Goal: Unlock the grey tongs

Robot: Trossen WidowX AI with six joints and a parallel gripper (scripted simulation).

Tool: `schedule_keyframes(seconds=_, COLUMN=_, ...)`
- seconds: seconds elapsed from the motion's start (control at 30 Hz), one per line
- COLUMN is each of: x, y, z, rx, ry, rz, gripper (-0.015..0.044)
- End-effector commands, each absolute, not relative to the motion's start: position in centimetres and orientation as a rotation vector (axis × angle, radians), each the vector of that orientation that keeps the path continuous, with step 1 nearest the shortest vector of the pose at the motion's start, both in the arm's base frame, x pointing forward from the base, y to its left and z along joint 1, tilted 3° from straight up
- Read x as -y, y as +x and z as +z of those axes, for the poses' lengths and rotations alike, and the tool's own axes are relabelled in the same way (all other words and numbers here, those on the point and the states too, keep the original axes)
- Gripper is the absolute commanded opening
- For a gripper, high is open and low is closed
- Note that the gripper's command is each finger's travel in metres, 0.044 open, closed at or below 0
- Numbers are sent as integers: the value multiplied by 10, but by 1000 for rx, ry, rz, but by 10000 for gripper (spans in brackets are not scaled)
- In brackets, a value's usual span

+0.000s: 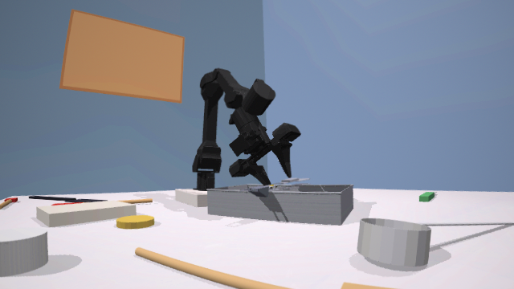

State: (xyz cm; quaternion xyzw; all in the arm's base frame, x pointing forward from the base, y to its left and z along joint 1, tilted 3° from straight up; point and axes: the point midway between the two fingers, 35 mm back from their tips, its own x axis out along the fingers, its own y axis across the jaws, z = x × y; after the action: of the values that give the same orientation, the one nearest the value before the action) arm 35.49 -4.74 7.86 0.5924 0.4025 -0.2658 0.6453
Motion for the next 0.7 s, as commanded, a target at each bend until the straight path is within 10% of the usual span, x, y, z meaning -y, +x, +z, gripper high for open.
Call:
schedule_keyframes(seconds=0.0, x=46, y=357, z=69, rx=-922, ry=1350, rz=-617, gripper=260)
schedule_keyframes(seconds=0.67, x=41, y=371, z=41, rx=-921, ry=1351, rz=-616, gripper=260)
